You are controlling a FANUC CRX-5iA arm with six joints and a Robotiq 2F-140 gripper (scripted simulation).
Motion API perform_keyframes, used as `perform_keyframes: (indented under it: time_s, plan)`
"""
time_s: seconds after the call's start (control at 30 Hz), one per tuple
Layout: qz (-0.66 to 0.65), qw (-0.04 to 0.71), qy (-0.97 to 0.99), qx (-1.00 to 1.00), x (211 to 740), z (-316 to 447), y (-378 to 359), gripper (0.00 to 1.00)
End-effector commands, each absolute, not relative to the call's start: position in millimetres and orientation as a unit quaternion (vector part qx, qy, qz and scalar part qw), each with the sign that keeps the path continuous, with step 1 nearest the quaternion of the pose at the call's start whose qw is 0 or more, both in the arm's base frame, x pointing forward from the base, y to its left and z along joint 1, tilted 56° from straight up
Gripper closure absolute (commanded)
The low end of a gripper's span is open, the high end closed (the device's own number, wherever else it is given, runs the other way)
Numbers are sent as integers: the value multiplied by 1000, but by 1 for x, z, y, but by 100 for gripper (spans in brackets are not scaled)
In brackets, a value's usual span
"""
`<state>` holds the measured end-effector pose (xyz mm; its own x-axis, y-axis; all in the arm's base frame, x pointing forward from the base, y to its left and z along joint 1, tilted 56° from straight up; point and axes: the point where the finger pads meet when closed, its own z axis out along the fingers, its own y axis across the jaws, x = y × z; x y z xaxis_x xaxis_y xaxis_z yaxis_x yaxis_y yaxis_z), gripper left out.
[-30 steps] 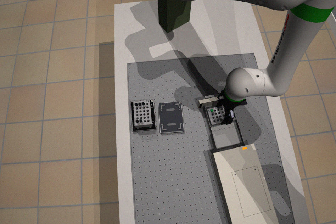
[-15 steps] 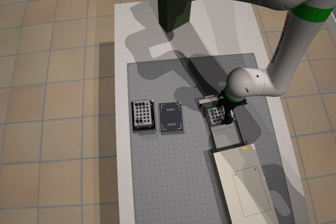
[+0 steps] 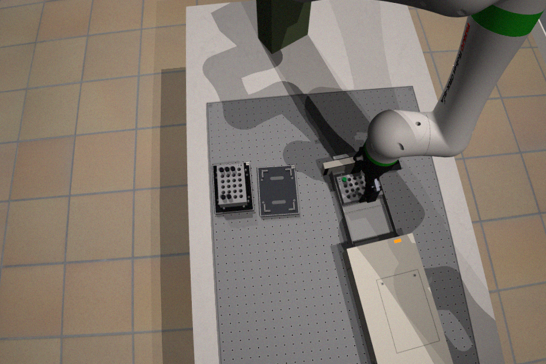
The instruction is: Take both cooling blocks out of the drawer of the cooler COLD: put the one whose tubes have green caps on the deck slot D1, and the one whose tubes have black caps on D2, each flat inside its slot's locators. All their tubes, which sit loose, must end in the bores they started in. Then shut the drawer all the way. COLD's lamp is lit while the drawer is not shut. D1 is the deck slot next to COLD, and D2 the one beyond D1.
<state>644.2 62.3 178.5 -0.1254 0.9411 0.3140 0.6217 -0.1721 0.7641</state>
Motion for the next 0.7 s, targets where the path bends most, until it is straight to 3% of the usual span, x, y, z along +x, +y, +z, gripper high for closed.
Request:
perform_keyframes:
  time_s: [0.0, 0.67]
  plan:
    - [429, 187, 616, 634, 644, 179, 62, 90]
    - [429, 187, 616, 634, 641, 182, 61, 90]
